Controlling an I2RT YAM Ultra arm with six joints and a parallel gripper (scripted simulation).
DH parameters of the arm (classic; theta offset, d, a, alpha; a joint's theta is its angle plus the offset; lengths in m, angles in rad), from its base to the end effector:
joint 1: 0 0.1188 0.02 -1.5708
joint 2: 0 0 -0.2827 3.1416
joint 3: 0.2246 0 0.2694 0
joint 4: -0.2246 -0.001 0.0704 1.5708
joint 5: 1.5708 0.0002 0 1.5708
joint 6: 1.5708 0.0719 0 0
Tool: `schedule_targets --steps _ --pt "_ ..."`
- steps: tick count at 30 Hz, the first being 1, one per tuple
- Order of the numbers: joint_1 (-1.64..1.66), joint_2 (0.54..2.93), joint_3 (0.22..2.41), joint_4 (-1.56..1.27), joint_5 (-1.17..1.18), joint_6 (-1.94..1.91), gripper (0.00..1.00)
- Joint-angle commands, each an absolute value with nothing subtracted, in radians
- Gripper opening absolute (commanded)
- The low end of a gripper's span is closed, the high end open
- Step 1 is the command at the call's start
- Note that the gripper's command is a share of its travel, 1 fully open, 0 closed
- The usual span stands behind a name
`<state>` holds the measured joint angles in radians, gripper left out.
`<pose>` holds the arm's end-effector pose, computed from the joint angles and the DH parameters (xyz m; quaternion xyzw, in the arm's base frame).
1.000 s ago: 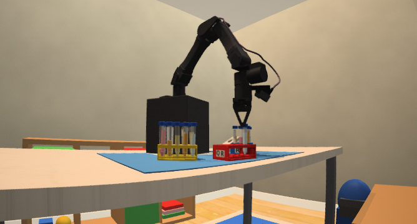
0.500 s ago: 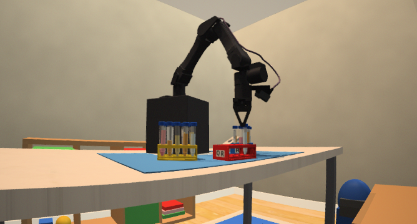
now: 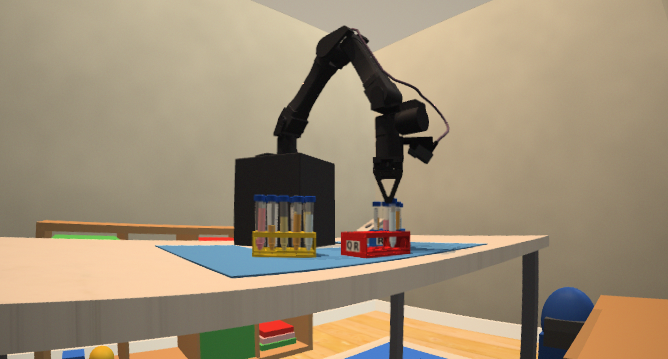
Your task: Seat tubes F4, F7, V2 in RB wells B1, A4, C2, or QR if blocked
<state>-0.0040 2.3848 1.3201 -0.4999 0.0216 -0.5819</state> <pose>0.4060 -0.0022 -0.0300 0.2849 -0.9585 0.0112 0.0002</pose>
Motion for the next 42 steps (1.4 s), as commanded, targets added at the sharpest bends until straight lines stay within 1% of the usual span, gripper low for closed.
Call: schedule_targets --steps 1,19,42 --pt "0.011 2.355 1.331 -0.515 0.015 -0.576 0.00" --pt "0.005 2.309 1.296 -0.555 0.015 -0.580 0.00" --pt "-0.011 2.255 1.317 -0.607 0.015 -0.590 0.00"
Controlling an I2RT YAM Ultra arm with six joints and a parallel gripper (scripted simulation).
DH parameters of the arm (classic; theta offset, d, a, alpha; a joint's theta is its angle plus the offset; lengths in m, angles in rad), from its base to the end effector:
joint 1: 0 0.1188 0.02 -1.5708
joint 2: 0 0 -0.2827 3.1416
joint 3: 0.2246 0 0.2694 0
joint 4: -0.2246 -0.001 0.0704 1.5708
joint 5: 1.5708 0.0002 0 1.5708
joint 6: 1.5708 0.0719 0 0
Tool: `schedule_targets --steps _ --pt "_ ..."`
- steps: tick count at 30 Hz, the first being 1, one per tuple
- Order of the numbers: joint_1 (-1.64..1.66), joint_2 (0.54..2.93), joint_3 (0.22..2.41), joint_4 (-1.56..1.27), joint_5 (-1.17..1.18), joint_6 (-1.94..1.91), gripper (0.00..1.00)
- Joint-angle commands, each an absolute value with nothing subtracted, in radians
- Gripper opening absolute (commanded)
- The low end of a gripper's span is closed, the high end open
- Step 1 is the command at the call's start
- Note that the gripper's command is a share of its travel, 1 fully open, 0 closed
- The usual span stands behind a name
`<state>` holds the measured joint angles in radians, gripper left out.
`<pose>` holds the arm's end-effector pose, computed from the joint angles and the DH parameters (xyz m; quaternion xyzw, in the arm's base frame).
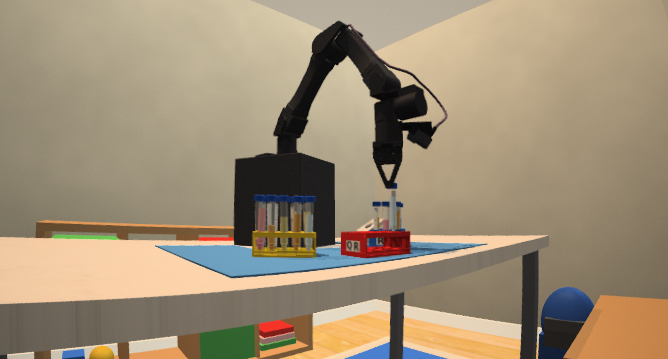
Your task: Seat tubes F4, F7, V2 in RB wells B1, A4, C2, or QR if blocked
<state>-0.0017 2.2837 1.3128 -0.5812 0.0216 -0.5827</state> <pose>0.4051 -0.0012 0.0075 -0.2863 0.9580 -0.0130 0.0058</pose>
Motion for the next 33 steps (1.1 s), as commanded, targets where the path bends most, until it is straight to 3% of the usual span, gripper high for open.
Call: schedule_targets --steps 1,33 --pt "-0.011 2.252 1.315 -0.610 0.015 -0.590 0.00" --pt "-0.002 2.185 1.310 -0.693 0.015 -0.581 0.00"
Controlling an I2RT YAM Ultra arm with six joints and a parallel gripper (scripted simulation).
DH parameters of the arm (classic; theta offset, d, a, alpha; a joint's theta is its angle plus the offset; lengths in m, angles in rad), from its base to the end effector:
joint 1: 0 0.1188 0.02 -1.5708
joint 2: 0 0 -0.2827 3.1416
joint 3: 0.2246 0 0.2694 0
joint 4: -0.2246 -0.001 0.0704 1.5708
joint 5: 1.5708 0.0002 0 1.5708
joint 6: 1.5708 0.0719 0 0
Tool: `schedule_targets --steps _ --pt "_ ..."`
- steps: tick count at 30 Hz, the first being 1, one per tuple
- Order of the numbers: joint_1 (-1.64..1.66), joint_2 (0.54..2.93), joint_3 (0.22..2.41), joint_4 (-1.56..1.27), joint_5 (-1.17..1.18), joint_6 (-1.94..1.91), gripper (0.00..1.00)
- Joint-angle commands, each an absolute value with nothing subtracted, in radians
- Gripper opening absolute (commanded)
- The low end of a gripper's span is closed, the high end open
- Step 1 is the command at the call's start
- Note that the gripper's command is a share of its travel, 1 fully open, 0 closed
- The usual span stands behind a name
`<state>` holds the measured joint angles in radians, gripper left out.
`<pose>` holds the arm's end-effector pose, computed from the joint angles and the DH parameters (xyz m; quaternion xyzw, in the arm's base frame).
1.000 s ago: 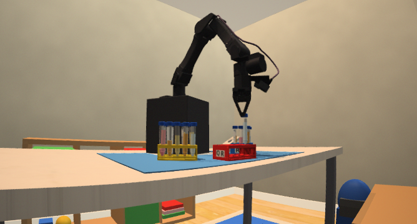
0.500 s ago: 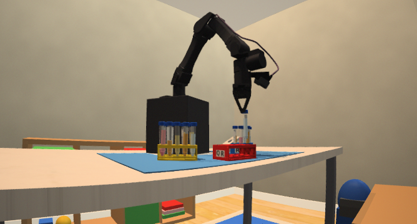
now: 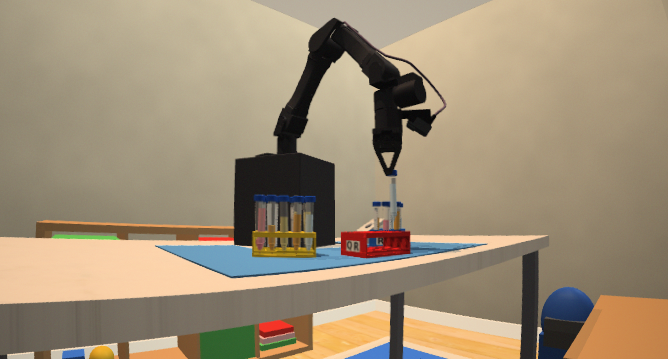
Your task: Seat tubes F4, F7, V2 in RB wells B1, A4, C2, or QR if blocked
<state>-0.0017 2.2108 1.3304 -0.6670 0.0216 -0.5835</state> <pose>0.4055 -0.0012 0.0390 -0.2867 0.9579 -0.0137 0.0081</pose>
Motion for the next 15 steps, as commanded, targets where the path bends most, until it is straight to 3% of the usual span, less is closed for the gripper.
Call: schedule_targets --steps 1,15 --pt "0.002 2.180 1.303 -0.691 0.015 -0.578 0.00" --pt "0.021 2.115 1.203 -0.632 0.015 -0.563 0.00"
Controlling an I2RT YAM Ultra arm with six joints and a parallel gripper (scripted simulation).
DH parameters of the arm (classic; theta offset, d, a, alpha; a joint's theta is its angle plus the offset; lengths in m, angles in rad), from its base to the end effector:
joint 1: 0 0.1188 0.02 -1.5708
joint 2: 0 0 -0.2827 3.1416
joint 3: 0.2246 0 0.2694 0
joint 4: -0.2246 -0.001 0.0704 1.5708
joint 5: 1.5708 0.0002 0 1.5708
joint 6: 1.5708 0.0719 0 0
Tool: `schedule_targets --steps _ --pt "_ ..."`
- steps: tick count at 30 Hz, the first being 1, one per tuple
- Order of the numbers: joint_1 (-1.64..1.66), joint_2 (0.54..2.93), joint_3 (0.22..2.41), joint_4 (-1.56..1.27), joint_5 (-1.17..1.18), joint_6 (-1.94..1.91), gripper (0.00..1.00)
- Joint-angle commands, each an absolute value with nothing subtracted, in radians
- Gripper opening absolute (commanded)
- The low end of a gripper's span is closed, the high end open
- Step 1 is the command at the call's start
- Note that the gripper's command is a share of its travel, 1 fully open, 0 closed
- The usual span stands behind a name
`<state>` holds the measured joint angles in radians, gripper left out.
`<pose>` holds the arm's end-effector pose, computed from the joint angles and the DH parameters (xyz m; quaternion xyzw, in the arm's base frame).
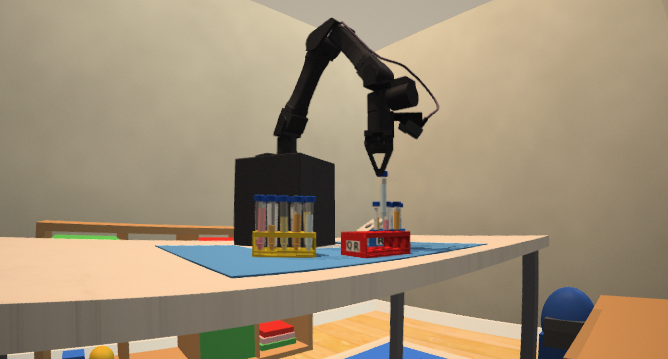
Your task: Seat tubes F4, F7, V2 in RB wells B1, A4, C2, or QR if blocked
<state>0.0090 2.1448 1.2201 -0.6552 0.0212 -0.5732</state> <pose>0.3780 0.0029 0.0403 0.2870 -0.9579 0.0089 0.0073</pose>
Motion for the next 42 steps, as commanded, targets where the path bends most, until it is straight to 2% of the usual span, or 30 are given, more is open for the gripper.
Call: schedule_targets --steps 1,24,42 --pt "0.021 2.115 1.203 -0.632 0.015 -0.563 0.00" --pt "0.040 2.010 1.039 -0.574 0.015 -0.544 0.00" --pt "-0.121 1.923 0.905 -0.526 0.015 -0.698 0.00"
